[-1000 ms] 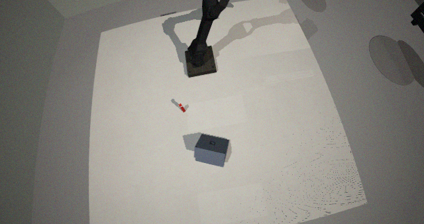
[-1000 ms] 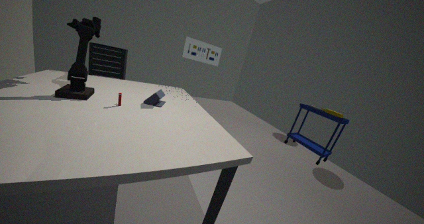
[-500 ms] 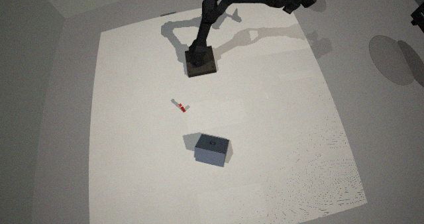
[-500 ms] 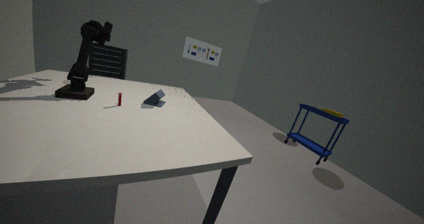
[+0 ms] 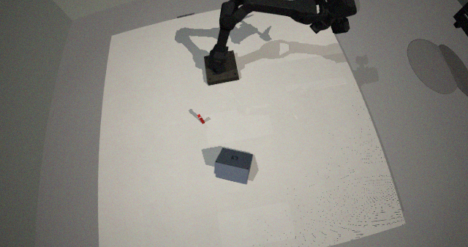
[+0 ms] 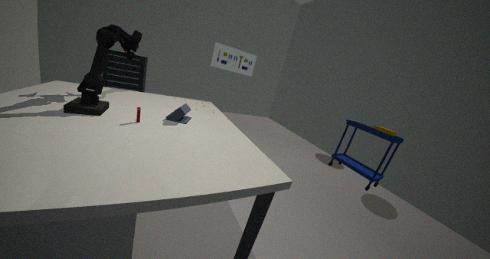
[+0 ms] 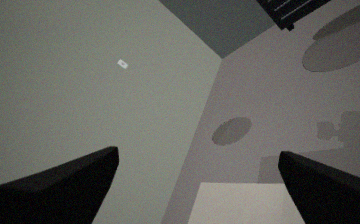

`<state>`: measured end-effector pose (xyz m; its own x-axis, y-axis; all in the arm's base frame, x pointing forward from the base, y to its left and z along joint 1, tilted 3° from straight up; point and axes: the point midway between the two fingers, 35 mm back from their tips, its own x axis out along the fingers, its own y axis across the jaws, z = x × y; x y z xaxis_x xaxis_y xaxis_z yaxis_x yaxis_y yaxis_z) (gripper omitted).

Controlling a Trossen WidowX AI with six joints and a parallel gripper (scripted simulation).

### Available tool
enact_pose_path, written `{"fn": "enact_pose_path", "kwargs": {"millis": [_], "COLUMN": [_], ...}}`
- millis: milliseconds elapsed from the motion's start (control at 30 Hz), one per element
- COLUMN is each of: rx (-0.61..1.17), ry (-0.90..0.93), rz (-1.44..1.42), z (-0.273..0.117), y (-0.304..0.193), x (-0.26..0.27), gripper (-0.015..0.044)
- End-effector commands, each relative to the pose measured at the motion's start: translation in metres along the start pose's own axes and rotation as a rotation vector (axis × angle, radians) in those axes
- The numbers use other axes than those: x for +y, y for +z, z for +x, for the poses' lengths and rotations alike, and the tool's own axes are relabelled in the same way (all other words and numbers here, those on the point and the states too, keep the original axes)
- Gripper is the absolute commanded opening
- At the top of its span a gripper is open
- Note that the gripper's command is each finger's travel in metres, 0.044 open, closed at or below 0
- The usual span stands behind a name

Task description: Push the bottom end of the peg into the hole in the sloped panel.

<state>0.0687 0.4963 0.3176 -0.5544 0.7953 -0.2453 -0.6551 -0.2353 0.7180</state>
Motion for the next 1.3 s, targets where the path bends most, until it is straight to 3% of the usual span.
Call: {"fn": "enact_pose_path", "kwargs": {"millis": [0, 1267], "rx": [-0.027, -0.494], "ry": [-0.063, -0.546], "rz": [0.085, 0.948], "z": [-0.015, -0.223], "y": [0.003, -0.009], "x": [-0.02, -0.169], "gripper": [0.044, 0.044]}}
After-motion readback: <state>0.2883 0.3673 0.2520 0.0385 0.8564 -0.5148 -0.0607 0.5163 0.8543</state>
